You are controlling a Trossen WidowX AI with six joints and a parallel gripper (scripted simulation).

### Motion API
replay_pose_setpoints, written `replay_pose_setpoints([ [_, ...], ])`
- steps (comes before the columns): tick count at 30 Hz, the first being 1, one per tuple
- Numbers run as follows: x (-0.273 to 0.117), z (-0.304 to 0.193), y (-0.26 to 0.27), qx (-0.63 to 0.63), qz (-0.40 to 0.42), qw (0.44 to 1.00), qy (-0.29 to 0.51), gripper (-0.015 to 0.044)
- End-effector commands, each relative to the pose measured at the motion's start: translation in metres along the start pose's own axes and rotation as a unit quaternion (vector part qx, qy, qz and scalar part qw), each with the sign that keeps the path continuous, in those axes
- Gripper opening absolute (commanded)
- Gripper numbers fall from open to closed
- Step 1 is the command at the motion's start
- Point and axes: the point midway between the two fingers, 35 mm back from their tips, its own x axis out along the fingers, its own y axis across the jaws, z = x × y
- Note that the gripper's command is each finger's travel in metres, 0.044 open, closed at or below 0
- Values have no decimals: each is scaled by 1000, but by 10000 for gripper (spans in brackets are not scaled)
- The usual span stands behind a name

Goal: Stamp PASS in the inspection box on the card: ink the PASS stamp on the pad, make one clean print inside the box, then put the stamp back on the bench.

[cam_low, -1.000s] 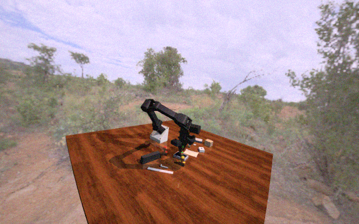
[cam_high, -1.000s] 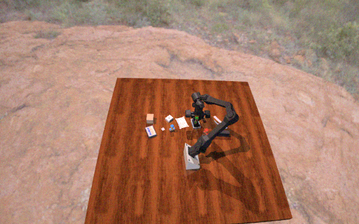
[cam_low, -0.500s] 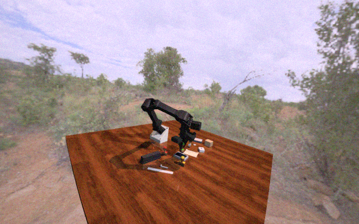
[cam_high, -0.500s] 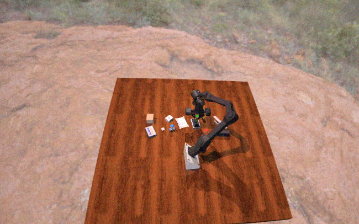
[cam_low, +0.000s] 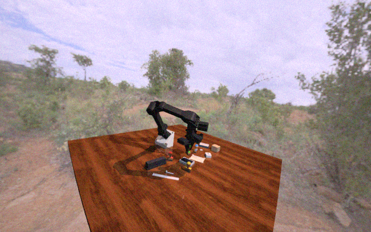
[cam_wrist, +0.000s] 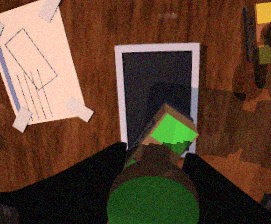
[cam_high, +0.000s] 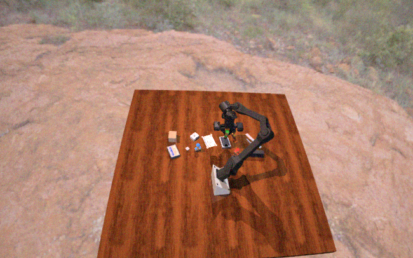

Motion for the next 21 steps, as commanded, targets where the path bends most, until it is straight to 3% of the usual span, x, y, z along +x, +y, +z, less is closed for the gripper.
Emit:
replay_pose_setpoints([
  [1,-3,3,4,-20,3,1000,-1,0],
  [21,-4,17,67,-353,5,936,1,0],
])
